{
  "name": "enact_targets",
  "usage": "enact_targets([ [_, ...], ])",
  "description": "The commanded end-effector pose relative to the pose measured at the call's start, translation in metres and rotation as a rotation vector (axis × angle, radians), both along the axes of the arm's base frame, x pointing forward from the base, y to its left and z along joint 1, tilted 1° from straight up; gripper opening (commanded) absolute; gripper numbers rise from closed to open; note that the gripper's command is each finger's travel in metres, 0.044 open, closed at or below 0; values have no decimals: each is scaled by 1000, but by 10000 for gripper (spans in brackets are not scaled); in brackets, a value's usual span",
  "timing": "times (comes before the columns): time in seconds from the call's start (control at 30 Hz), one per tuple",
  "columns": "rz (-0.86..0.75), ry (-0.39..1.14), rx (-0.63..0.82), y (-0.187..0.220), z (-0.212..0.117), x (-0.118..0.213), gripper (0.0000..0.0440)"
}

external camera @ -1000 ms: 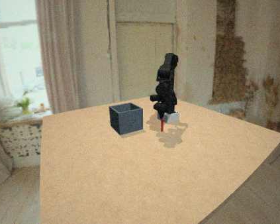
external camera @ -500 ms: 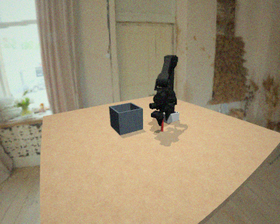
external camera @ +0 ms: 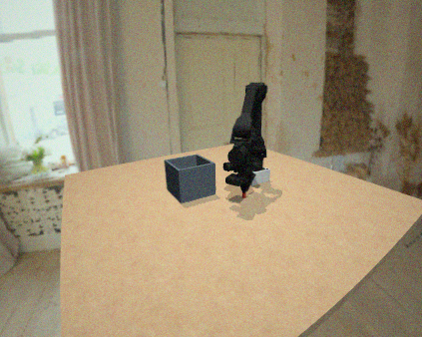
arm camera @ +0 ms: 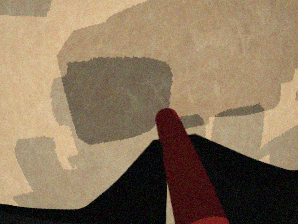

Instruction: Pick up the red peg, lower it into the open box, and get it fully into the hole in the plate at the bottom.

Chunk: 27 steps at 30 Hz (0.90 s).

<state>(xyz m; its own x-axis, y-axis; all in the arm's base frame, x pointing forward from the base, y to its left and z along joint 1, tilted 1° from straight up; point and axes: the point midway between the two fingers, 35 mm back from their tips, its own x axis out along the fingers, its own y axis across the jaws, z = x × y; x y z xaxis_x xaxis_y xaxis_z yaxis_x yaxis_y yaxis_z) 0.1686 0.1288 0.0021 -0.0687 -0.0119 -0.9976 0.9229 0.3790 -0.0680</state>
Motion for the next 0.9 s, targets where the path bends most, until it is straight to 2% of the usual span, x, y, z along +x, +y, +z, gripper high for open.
enact_targets([
  [0.0,6,-13,20,4,1,6,13],
  [0.4,-46,-98,118,18,33,25,0],
  [0.87,-53,-235,195,19,91,55,0],
])
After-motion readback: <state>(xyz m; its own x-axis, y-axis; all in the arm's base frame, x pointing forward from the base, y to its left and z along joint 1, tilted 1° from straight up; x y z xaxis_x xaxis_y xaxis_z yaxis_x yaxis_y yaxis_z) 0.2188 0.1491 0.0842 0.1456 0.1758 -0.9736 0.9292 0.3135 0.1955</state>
